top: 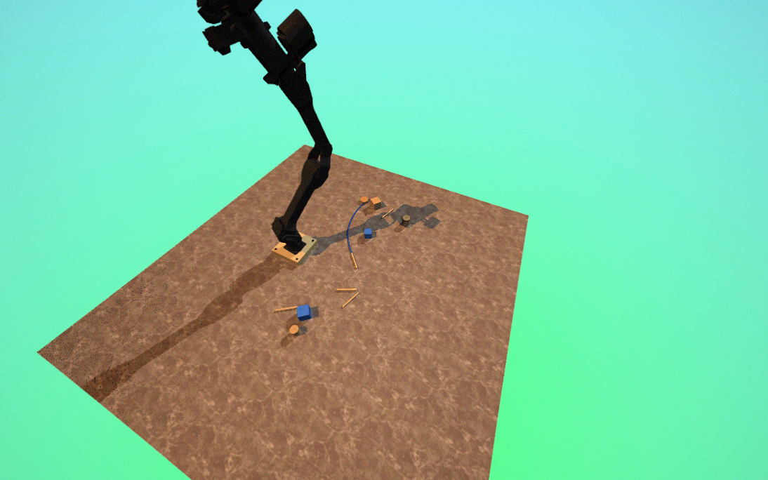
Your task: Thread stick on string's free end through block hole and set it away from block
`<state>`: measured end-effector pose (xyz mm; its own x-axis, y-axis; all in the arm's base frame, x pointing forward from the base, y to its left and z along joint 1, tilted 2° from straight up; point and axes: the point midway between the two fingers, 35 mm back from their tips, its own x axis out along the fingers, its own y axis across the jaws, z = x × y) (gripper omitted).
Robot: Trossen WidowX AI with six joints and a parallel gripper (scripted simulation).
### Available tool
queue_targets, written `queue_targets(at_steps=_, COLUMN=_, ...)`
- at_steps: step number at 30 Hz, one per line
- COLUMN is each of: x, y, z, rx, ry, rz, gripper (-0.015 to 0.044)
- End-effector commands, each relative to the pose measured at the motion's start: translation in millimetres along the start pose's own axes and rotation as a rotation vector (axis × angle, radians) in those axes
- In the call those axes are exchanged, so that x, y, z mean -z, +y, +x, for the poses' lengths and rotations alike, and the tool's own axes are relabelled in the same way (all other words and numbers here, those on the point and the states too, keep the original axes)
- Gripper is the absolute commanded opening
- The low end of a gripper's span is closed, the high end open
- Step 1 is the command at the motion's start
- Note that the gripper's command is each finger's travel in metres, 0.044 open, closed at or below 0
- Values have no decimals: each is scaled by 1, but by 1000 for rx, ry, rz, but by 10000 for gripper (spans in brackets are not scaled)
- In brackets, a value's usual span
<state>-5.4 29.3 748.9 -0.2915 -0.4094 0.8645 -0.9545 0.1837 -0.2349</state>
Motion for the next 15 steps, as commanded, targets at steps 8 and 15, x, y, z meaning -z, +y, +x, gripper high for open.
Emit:
queue_targets(at_steps=8, x=-62, y=9, z=19, rx=38, ry=-186, rz=193, gripper=440)
queue_targets(at_steps=15, x=-154, y=-12, z=24, rx=128, ry=-469, rz=459, gripper=440)
